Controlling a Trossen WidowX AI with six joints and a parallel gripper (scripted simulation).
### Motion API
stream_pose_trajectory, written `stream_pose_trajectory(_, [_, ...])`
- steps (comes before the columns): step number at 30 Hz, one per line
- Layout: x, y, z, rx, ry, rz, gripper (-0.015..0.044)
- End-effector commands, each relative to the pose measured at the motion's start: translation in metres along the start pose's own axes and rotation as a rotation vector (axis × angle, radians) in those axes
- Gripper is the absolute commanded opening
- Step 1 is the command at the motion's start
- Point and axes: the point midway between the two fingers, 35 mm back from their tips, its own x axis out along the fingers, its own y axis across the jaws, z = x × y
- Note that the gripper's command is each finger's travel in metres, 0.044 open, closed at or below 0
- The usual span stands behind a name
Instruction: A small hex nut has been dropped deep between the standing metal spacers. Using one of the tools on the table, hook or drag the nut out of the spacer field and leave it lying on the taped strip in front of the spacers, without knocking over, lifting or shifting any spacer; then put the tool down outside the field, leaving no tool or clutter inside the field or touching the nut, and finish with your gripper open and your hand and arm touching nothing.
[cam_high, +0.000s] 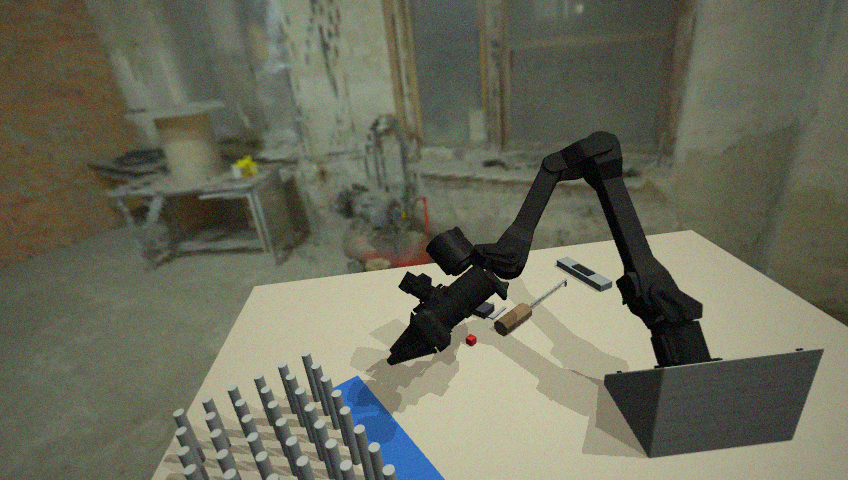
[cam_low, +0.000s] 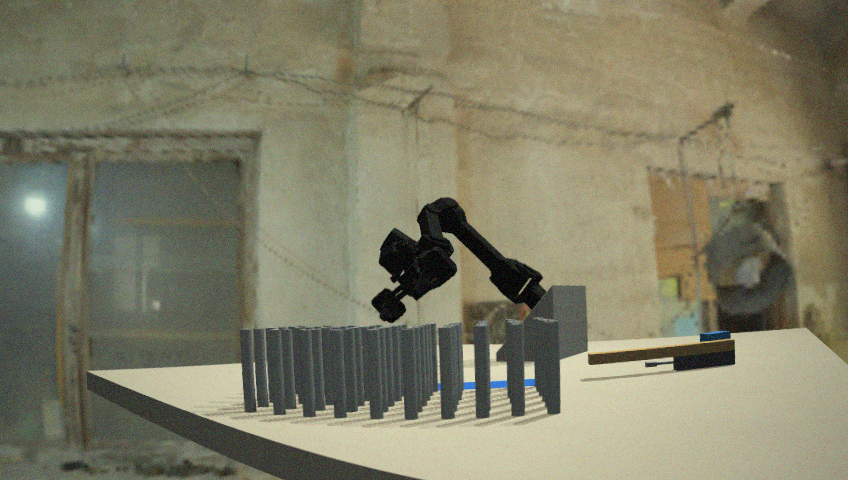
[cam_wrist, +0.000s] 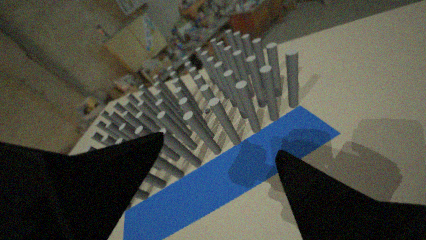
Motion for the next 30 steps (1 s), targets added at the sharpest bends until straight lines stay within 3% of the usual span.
stream_pose_trajectory(1, [-0.021, -0.052, 0.003, 0.203, 0.023, -0.119, 0.0440])
stream_pose_trajectory(12, [-0.149, -0.195, -0.035, 1.119, -0.015, -0.647, 0.0440])
stream_pose_trajectory(22, [-0.289, -0.232, -0.078, 1.785, -0.341, -1.127, 0.0440])
stream_pose_trajectory(30, [-0.301, -0.232, -0.081, 1.834, -0.383, -1.168, 0.0440])
